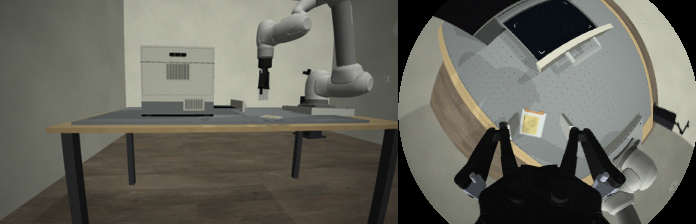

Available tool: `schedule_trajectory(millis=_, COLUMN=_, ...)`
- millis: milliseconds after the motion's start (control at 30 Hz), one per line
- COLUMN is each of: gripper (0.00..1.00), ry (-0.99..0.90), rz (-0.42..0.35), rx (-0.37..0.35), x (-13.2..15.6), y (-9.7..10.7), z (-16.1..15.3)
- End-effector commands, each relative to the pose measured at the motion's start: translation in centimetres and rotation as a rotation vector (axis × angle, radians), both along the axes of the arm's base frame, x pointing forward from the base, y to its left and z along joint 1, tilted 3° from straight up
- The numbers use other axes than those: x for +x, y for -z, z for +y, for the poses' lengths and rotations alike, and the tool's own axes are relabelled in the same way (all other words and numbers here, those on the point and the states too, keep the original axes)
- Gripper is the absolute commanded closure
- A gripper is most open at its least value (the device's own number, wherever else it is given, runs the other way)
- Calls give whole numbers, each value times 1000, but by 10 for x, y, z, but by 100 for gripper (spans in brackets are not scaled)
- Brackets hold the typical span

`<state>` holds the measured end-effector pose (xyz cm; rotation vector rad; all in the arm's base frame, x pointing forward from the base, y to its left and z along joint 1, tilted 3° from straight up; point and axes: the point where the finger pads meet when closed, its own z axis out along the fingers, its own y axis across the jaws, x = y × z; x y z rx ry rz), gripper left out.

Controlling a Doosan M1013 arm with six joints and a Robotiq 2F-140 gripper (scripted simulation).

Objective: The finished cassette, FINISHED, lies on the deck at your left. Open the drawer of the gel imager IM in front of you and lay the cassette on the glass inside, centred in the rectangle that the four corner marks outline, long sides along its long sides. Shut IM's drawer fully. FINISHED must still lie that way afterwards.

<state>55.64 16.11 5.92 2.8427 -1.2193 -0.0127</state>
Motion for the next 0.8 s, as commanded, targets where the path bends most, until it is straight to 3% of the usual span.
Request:
schedule_trajectory(millis=0, gripper=32, ry=48, rz=-3, rx=-4, x=-4, y=6, z=14)
schedule_trajectory(millis=400, gripper=32, ry=183, rz=-8, rx=-8, x=-19, y=25, z=57)
schedule_trajectory(millis=767, gripper=32, ry=183, rz=-8, rx=-8, x=-19, y=25, z=58)
